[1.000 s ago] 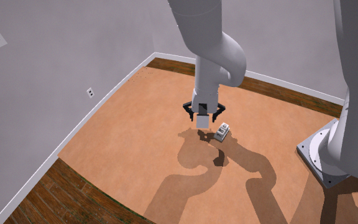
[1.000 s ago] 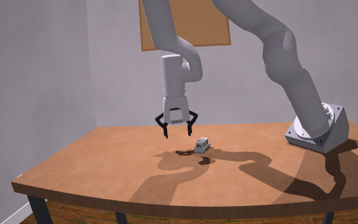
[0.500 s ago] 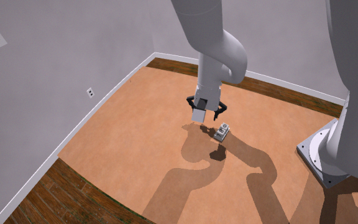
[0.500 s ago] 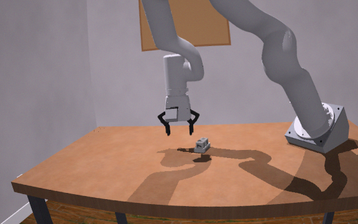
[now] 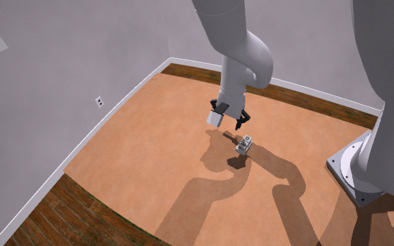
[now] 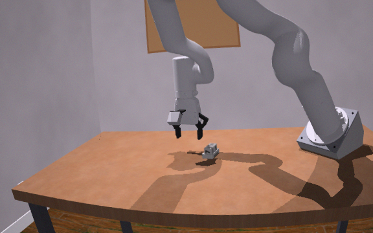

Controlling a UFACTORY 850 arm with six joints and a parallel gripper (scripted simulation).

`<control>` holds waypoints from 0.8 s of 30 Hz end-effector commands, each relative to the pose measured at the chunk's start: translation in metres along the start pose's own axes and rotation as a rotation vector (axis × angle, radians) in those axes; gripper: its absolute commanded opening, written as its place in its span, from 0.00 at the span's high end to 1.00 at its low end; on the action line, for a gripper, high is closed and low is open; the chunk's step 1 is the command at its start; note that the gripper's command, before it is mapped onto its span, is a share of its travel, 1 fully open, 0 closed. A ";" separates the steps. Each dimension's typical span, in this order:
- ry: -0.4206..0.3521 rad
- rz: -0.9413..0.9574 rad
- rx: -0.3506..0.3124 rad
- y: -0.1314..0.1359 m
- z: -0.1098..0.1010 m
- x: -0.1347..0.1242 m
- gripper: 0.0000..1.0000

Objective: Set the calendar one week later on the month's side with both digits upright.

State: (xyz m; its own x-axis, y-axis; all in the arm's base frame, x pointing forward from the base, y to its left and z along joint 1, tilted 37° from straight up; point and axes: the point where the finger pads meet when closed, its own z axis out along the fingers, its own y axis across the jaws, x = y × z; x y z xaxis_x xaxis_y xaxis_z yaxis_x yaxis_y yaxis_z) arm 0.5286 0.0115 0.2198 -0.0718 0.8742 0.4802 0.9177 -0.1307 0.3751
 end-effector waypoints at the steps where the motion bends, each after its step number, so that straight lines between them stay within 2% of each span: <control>1: -0.002 0.090 0.005 0.002 0.000 -0.015 0.00; 6: -0.002 0.116 0.005 0.003 0.000 -0.021 0.00; 12: -0.003 0.314 0.005 0.004 0.000 -0.028 0.00; 14: -0.003 0.314 0.005 0.004 0.000 -0.028 0.00; 16: -0.003 0.314 0.005 0.005 0.000 -0.042 0.00; 24: -0.003 0.314 0.005 0.005 0.008 -0.043 0.00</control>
State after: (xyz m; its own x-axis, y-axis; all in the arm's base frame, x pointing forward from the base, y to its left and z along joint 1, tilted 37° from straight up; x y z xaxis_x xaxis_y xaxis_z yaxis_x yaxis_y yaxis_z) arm 0.5372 -0.0250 0.1989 0.2157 0.7930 0.5697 0.8972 -0.3912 0.2048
